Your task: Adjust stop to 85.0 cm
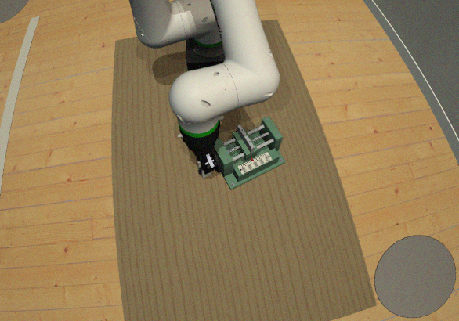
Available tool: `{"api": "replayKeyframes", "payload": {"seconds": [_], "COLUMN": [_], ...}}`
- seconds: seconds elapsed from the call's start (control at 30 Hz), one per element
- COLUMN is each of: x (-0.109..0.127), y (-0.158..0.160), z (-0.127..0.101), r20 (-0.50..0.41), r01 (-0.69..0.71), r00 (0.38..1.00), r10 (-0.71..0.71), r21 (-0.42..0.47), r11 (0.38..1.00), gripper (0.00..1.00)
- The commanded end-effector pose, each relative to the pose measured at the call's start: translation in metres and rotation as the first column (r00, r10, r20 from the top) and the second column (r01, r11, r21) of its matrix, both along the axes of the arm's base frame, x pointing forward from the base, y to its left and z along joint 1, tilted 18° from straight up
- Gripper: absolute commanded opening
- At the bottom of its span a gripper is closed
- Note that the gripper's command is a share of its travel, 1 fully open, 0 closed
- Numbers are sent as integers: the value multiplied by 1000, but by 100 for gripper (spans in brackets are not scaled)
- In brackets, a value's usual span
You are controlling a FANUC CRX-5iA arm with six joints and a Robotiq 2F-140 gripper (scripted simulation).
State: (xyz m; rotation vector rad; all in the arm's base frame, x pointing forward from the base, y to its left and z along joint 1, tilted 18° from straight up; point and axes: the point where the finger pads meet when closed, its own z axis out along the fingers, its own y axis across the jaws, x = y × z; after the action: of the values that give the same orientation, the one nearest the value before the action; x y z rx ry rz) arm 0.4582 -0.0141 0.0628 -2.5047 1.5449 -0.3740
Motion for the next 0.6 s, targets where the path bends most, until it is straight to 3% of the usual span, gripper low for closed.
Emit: {"api": "replayKeyframes", "payload": {"seconds": [0.0,0.57], "x": [-5,-28], "y": [-3,-14], "z": [-3,-1], "r20": [0,0], "r01": [0,0], "r00": [1000,1000], "r10": [0,0], "r21": [0,0], "r11": [1000,1000], "gripper": [4,4]}}
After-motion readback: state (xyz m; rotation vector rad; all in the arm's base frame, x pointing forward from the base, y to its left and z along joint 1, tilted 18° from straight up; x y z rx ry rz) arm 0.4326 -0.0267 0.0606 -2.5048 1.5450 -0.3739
